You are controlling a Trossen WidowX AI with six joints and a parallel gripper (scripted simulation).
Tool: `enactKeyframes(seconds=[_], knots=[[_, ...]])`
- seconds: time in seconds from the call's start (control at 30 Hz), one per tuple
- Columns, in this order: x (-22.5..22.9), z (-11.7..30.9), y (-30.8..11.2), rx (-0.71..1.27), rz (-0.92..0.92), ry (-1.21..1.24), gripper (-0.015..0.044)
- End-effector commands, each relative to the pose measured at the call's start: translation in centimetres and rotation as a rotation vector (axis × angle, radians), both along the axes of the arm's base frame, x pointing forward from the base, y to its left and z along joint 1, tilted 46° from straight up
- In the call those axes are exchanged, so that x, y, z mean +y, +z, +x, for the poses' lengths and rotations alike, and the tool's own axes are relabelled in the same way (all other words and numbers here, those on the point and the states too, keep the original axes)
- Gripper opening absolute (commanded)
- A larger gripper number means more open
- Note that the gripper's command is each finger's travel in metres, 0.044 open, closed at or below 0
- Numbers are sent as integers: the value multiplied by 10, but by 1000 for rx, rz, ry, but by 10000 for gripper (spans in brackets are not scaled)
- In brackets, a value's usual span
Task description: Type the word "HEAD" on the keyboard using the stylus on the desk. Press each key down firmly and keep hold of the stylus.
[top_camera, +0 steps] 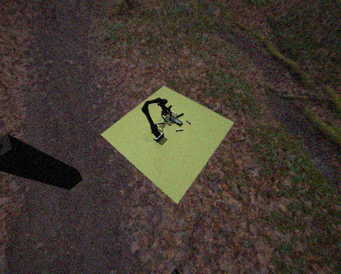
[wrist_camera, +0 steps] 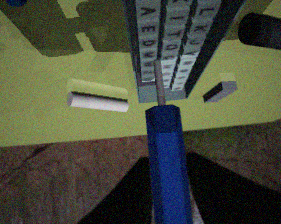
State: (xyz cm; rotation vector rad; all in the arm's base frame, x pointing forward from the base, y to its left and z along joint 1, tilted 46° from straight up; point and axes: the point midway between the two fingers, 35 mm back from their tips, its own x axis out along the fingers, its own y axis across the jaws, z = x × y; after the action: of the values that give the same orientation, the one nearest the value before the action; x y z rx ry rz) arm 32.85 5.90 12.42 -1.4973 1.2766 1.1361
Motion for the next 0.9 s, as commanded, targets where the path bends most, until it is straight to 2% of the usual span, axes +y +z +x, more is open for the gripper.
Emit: enactKeyframes(seconds=[0.0,0.2,0.27,0.57,0.87], knots=[[0,0,0,0,0,0,85],[0,0,0,0,0,0,45],[-2,1,-2,0,-1,1,0],[-28,4,-23,4,-7,7,0],[-14,3,-36,4,-7,7,0]])
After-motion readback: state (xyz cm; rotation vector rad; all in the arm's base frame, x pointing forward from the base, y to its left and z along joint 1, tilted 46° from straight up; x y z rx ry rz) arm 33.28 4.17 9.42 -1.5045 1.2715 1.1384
